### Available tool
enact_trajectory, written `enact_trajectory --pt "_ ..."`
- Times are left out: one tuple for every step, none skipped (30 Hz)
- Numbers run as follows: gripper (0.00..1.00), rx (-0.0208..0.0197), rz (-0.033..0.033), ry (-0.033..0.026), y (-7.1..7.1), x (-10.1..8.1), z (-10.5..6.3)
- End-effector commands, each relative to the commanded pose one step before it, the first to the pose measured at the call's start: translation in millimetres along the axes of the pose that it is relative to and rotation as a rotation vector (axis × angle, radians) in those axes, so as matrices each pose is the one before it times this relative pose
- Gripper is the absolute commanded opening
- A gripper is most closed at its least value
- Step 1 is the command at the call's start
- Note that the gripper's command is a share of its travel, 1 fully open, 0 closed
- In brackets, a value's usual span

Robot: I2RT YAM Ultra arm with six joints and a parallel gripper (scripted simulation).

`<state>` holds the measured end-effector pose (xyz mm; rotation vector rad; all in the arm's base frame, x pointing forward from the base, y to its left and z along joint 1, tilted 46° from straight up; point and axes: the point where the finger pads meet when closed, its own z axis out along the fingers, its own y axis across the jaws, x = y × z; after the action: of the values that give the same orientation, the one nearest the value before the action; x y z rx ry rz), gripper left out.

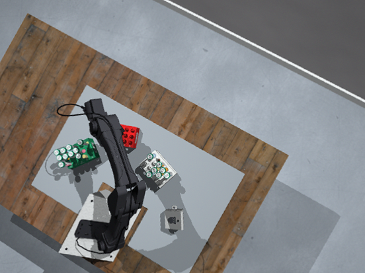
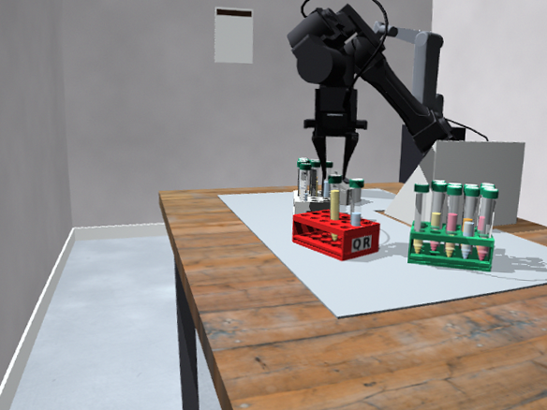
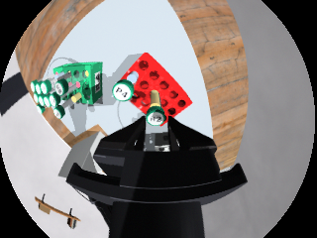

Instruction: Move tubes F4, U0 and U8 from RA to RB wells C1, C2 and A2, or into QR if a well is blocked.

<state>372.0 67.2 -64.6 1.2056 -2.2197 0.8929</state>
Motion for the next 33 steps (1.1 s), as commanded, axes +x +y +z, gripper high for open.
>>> enact_trajectory --pt "0.3 0.02678 0.00144 -0.03336 -1.54 -1.4 -9.86" --pt "0.3 -0.00043 -0.00024 -0.00035 0.28 -0.03 0.31" --pt "0.3 0.00009 0.00056 0.0005 -0.23 0.23 0.59" --pt "0.3 -0.00043 0.00125 0.00089 -0.51 0.38 0.84" --pt "0.3 0.002 0.00677 -0.00556 -2.55 -0.94 -0.9" --pt "0.3 0.00048 0.00354 -0.00146 -1.42 -0.11 0.24" --pt "0.3 0.00236 0.00198 -0.00417 -0.85 -1.04 -1.44" --pt "0.3 0.00063 0.00123 -0.00296 -0.39 -0.71 -0.94" --pt "0.3 -0.00012 0.00007 -0.00178 0.11 -0.46 -0.59" --pt "0.3 0.00051 0.00009 -0.00079 -0.06 -0.2 -0.35" --pt "0.3 0.00006 0.00062 -0.0001 0.03 -0.01 -0.1" --pt "0.0 -0.00003 0.00028 0.00007 0.02 0.02 0.02" --pt "0.0 -0.00002 0.00049 0.00005 0.01 0.01 0.01" --pt "0.0 0.0 0.00005 0.00001 0.0 0.0 0.0" --pt "0.0 0.0 0.00013 0.0 0.0 0.0 0.0" --pt "0.0 0.0 0.0 0.0 0.0 0.0 0.0" --pt "0.0 0.0 0.0 0.0 0.0 0.0 0.0" --pt "0.0 -0.00001 0.0 0.00001 0.0 0.0 0.0" --pt "0.0 0.0 0.0 0.0 0.0 0.0 0.0" --pt "0.0 0.0 0.0 0.0 0.0 0.0 0.0" --pt "0.0 0.0 0.0 0.0 0.0 0.0 0.0" --pt "0.0 0.0 0.0 0.0 0.0 0.0 0.0" --pt "0.0 0.0 0.0 0.0 0.0 0.0 0.0" --pt "0.0 0.0 0.0 0.0 0.0 0.0 0.0" --pt "0.0 0.0 0.0 0.0 0.0 0.0 0.0" --pt "0.0 0.0 0.0 0.0 0.0 0.0 0.0" --pt "0.0 0.0 0.0 0.0 0.0 0.0 0.0" --pt "0.0 0.0 0.0 0.0 0.0 0.0 0.0" --pt "0.0 0.0 0.0 0.0 0.0 0.0 0.0" --pt "0.0 0.0 0.0 0.0 0.0 0.0 0.0" --pt "0.0 0.0 0.0 0.0 0.0 0.0 0.0" --pt "0.0 0.0 0.0 0.0 0.0 0.0 0.0" --pt "0.0 0.0 0.0 0.0 0.0 0.0 0.0"
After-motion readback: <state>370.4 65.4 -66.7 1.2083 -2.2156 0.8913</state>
